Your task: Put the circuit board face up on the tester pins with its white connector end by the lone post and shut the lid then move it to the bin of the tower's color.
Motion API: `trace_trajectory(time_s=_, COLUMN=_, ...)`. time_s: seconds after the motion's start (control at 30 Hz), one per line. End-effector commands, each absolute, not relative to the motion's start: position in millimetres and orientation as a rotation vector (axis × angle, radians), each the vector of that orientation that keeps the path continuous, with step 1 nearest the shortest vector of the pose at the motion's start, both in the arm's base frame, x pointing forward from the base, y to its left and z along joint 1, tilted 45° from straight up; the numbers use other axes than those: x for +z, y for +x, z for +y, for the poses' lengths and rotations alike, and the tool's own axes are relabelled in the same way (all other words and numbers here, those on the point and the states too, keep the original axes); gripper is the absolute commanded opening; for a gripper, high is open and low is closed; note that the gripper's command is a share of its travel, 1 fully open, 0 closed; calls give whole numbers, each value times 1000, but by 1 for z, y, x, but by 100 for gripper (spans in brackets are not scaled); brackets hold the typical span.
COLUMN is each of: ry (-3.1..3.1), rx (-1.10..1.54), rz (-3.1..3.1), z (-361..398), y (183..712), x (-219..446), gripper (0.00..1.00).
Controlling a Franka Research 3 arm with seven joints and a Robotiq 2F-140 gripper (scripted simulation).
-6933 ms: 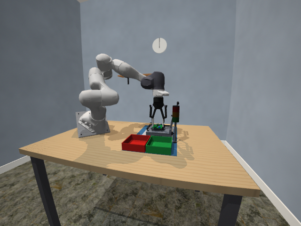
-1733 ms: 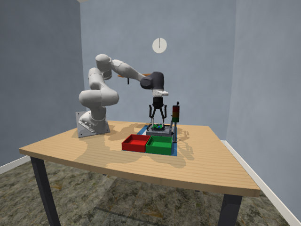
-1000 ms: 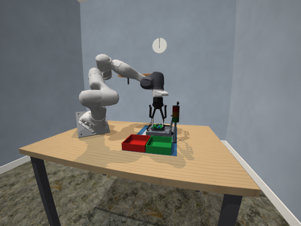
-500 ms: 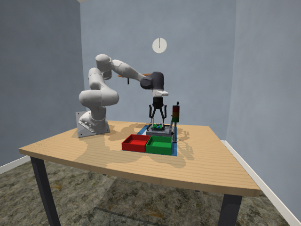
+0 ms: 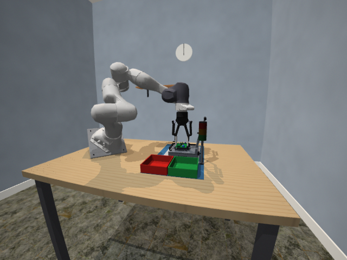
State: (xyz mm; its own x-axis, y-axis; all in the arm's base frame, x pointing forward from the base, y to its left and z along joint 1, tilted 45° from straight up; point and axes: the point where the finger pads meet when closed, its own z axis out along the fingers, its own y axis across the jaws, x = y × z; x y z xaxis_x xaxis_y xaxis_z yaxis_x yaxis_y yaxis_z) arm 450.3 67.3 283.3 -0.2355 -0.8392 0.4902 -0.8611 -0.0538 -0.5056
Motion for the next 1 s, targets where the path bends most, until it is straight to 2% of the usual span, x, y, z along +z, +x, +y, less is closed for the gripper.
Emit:
trace_trajectory(time_s=0.0, ry=1924, rx=1187, rz=-2145, z=68, y=450, x=283, gripper=46)
trace_trajectory(time_s=0.97, ry=1924, rx=1187, rz=-2145, z=66, y=452, x=281, gripper=46)
